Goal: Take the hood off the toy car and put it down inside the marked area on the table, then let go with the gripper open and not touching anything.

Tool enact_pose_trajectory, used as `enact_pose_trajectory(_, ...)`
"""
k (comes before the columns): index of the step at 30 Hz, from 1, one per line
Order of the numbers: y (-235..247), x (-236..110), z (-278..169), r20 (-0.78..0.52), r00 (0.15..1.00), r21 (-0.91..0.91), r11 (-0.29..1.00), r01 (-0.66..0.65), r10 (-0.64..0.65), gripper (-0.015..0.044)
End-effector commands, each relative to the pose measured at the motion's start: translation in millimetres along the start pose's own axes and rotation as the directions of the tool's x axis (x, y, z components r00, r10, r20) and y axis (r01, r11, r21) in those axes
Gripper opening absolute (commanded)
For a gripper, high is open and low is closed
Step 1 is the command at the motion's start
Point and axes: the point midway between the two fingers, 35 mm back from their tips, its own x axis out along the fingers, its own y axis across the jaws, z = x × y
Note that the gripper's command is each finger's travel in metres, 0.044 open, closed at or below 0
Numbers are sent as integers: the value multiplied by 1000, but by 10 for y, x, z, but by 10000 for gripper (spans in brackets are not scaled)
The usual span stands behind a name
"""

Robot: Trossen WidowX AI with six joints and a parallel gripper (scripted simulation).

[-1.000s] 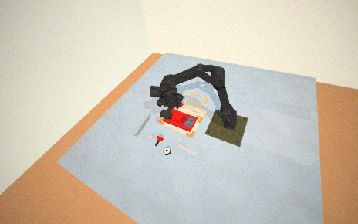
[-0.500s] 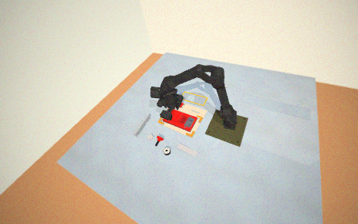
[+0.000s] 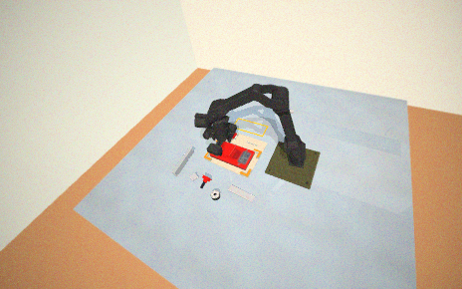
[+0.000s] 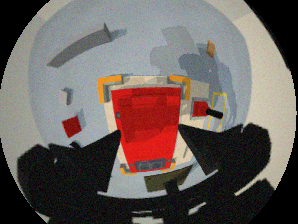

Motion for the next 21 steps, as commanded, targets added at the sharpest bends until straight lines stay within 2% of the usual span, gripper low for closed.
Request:
enact_pose_trajectory(1,9,25,-1,-1,1000,5,1000,-6,6,440)
enact_pose_trajectory(2,9,30,-1,-1,1000,5,1000,-6,6,440)
enact_pose_trajectory(5,0,10,0,0,1000,0,1000,0,0,361)
enact_pose_trajectory(15,0,10,0,0,1000,0,1000,0,0,295)
enact_pose_trajectory(21,0,-12,1,0,1000,0,1000,0,0,137)
